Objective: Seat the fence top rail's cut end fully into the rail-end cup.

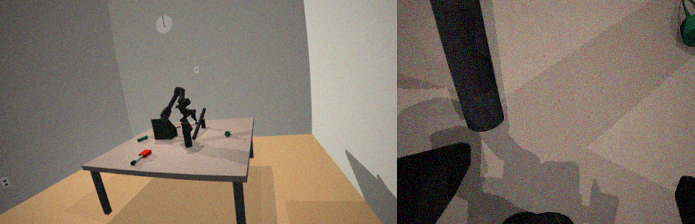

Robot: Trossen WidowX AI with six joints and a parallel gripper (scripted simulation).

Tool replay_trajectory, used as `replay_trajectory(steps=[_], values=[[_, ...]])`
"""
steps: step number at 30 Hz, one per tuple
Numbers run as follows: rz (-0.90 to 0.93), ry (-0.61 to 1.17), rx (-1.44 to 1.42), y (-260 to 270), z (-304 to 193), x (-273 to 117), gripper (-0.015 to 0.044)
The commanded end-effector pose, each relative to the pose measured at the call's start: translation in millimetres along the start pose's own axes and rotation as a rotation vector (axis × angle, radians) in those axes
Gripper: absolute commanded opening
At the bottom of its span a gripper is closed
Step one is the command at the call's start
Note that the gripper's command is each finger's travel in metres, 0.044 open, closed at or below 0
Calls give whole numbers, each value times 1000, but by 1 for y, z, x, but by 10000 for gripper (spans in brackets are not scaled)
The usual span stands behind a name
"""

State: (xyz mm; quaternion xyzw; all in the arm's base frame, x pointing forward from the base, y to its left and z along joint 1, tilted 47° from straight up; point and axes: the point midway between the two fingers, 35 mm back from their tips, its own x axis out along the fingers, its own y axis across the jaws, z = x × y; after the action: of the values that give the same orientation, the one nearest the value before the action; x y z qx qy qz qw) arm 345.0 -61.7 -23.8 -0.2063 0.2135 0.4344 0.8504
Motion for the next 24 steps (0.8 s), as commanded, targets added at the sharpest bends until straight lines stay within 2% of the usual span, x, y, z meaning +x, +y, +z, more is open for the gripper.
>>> replay_trajectory(steps=[1,4,12,24], values=[[0,5,551,-1,44,-33,440],[1,2,840,3,68,-50,440],[5,-8,1178,12,97,-71,440],[6,-9,1214,13,100,-73,440]])
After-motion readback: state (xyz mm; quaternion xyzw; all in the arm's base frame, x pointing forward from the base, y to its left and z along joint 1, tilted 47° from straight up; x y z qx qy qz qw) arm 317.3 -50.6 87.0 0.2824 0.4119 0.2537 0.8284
